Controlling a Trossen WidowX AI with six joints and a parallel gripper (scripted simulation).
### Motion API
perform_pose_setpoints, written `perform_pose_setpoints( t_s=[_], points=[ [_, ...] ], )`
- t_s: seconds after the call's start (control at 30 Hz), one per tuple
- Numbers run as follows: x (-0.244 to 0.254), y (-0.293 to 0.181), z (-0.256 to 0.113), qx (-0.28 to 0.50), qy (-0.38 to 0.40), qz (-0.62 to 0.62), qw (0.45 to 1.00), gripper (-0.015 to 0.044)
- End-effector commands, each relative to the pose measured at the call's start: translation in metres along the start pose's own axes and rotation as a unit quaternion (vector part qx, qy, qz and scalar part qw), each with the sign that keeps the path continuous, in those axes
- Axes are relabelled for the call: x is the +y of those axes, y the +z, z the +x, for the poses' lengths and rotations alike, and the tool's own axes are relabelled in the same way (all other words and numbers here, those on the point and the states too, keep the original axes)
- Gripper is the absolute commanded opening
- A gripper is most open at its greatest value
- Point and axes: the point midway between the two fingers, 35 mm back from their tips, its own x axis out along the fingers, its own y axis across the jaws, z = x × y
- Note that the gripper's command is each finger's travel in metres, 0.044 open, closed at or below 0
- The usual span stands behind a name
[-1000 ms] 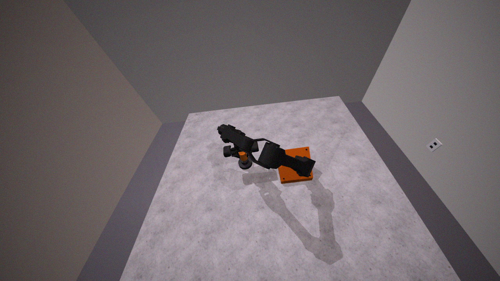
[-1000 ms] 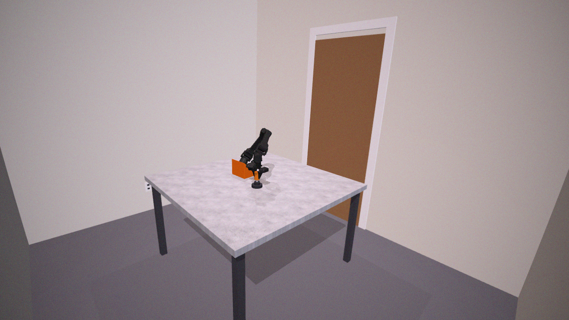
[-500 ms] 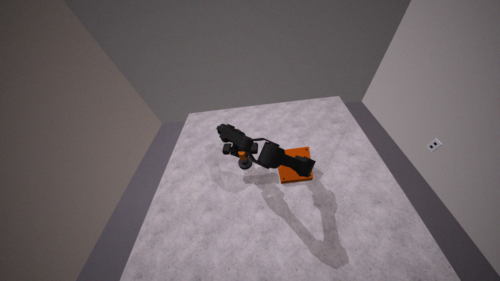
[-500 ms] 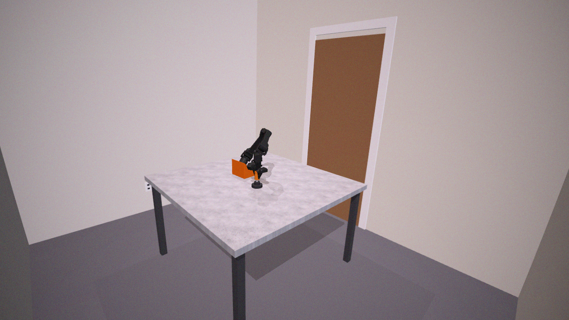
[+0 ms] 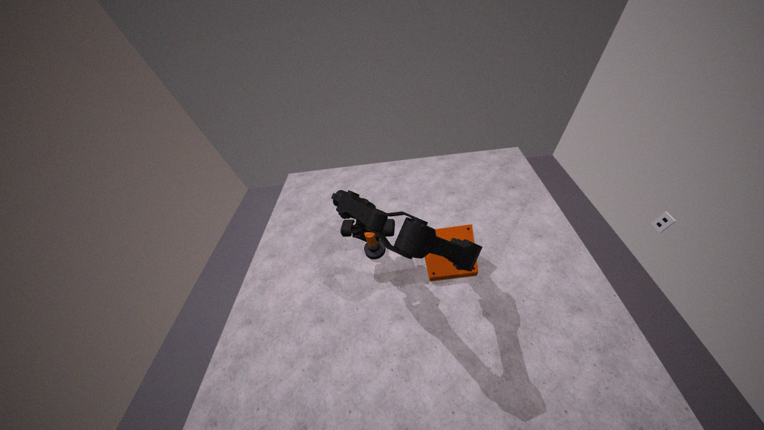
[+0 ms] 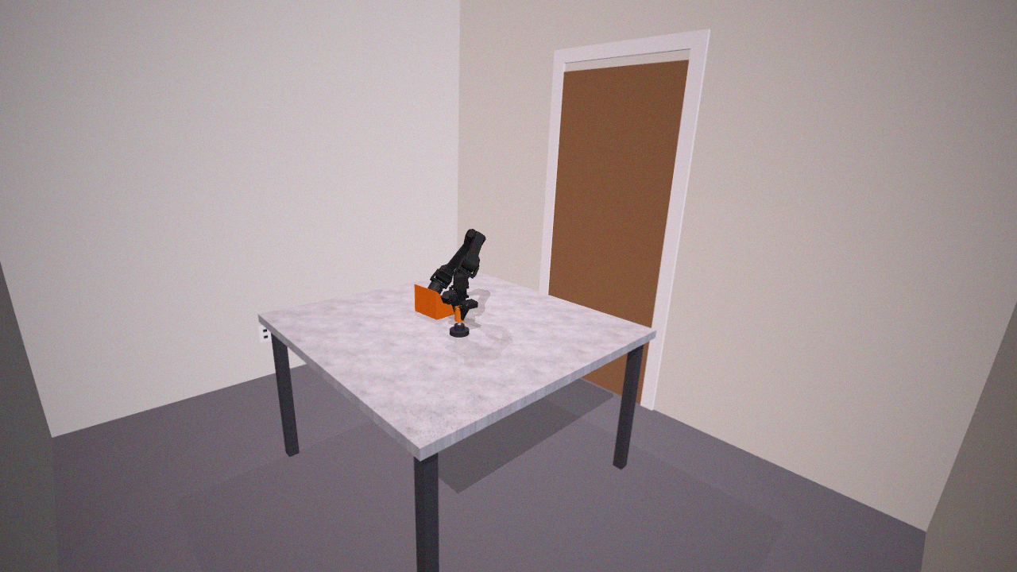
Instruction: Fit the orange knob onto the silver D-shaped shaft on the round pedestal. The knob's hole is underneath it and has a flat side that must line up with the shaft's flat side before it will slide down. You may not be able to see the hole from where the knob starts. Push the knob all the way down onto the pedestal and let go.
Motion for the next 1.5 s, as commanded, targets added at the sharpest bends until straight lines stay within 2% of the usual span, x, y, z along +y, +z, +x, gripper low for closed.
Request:
perform_pose_setpoints(
  t_s=[0.0,0.47,0.7,1.47],
  points=[
    [0.0004,0.0003,0.0012,0.0,0.002,0.001,1.0,0.0],
    [0.0024,-0.0003,-0.0035,0.0,0.002,0.005,1.0,0.0],
    [0.0037,0.0008,-0.0035,0.0,0.002,0.105,0.994,0.0],
    [0.0011,-0.0003,0.0009,0.001,0.002,0.105,0.994,0.0]
  ],
)
